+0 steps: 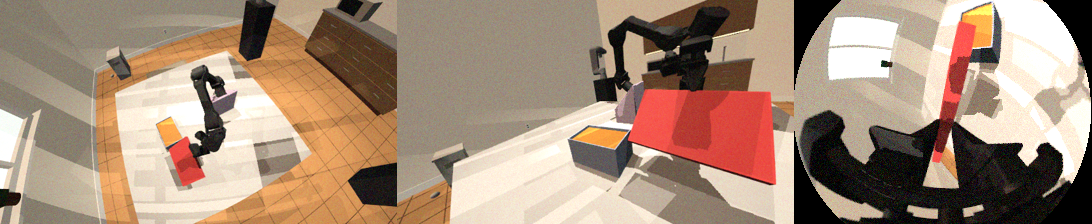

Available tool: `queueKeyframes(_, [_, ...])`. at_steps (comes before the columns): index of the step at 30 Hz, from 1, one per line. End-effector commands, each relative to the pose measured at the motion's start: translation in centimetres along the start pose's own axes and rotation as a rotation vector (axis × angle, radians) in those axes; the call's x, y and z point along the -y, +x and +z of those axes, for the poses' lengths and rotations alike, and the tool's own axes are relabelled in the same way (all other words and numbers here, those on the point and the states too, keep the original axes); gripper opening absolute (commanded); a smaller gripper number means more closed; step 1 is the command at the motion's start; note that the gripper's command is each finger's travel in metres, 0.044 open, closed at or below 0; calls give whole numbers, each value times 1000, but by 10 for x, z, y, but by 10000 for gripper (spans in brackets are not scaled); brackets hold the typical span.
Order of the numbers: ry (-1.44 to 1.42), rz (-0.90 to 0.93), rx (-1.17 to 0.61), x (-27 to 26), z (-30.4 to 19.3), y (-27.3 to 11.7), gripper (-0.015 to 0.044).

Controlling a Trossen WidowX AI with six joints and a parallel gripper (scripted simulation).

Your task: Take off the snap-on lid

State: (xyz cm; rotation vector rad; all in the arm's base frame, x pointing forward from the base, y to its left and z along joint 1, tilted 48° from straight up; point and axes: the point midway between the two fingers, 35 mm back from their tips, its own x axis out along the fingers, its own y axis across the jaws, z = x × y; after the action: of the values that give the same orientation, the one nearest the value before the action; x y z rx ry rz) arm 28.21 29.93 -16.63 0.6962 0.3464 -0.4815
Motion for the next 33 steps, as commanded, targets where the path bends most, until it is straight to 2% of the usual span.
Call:
queueKeyframes(1, [-5,4,3,4,1,2,0])
queueKeyframes(33, [-5,4,3,24,2,19,0])
